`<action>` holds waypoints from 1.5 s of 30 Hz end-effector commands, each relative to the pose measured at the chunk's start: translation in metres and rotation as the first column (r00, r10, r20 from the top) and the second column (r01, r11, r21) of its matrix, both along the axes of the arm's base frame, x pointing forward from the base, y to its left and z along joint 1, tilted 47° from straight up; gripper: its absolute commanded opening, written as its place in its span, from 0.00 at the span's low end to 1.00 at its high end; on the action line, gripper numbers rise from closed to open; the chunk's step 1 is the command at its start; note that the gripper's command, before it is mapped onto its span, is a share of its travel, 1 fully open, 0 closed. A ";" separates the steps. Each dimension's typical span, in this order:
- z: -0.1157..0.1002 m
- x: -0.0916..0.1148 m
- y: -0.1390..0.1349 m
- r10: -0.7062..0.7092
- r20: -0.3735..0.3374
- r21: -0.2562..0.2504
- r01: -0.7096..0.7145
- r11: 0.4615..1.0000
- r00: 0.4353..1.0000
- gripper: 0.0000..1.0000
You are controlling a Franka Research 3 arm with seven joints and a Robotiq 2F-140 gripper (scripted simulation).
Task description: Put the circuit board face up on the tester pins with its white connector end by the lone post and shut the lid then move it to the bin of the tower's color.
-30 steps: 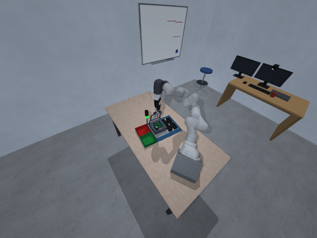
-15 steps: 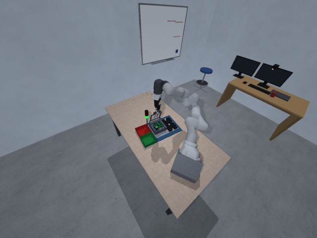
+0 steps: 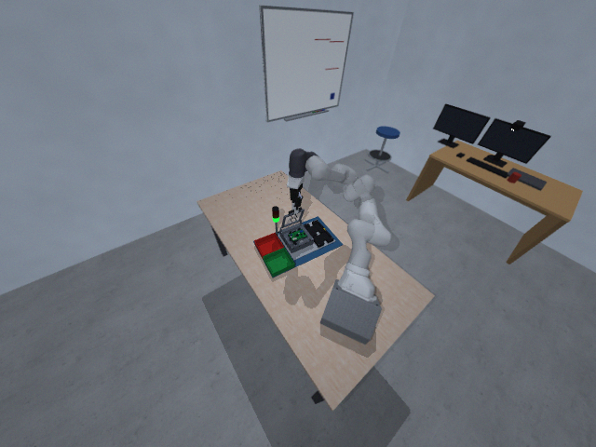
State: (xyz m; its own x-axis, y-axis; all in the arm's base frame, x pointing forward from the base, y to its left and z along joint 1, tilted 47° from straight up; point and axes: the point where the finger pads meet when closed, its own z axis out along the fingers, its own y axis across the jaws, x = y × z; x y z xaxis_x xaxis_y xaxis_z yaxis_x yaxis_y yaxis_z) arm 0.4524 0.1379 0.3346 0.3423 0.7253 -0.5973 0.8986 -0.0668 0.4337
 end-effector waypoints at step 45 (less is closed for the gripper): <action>-0.001 0.000 0.001 -0.001 0.003 0.005 0.001 1.000 1.000 0.00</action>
